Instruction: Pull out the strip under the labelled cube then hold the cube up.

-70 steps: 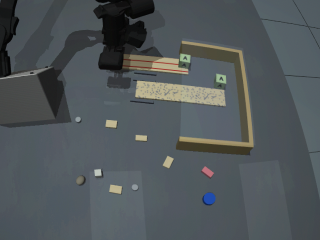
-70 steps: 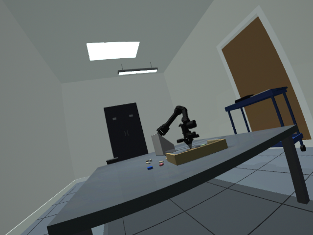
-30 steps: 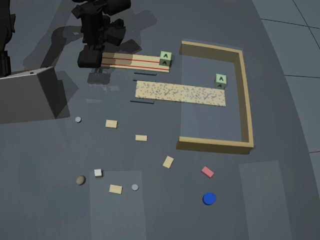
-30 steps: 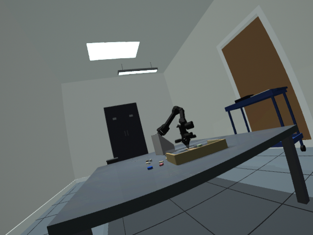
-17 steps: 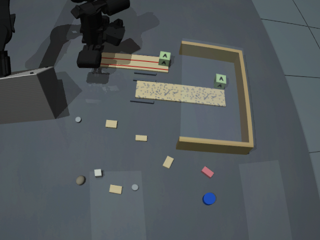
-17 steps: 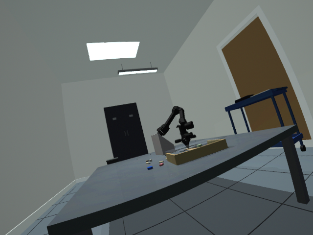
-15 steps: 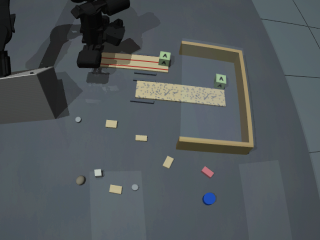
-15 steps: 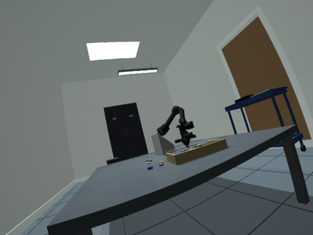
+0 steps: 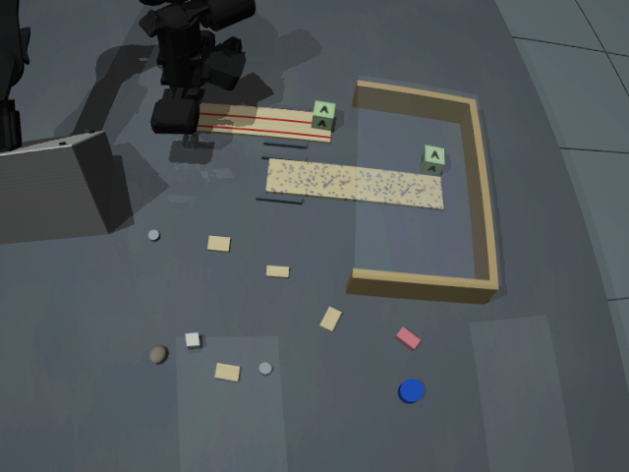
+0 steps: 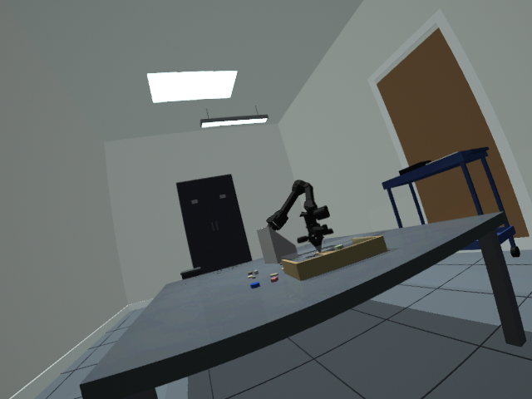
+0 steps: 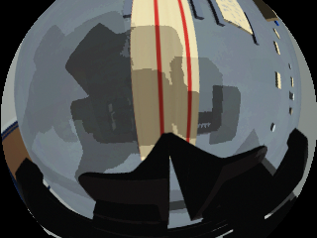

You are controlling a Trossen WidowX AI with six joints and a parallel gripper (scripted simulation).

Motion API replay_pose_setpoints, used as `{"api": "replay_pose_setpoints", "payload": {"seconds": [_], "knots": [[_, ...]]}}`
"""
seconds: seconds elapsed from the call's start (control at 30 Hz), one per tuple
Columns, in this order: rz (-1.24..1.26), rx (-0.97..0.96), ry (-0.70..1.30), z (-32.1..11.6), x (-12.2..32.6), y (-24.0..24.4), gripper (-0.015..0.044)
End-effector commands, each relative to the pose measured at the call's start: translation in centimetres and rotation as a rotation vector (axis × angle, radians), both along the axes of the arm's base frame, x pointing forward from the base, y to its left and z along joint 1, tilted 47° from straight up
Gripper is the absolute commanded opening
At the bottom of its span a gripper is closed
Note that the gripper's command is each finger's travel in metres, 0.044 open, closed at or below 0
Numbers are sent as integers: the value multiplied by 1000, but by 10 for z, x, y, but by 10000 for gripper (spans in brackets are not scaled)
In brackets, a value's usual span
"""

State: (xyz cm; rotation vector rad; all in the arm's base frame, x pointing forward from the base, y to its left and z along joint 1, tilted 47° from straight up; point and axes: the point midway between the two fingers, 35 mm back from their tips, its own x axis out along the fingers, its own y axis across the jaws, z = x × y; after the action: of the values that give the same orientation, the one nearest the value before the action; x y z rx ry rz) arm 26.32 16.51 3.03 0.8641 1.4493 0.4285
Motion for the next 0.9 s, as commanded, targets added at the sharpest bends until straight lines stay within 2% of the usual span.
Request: {"api": "replay_pose_setpoints", "payload": {"seconds": [0.0,0.27,0.4,0.53,0.87], "knots": [[17,0,21,-3,-8,4,0],[16,-2,20,27,-2,-29,0],[17,-1,20,28,-3,-30,0],[-39,7,79,25,17,-34,105],[-45,7,84,22,48,-45,368]]}}
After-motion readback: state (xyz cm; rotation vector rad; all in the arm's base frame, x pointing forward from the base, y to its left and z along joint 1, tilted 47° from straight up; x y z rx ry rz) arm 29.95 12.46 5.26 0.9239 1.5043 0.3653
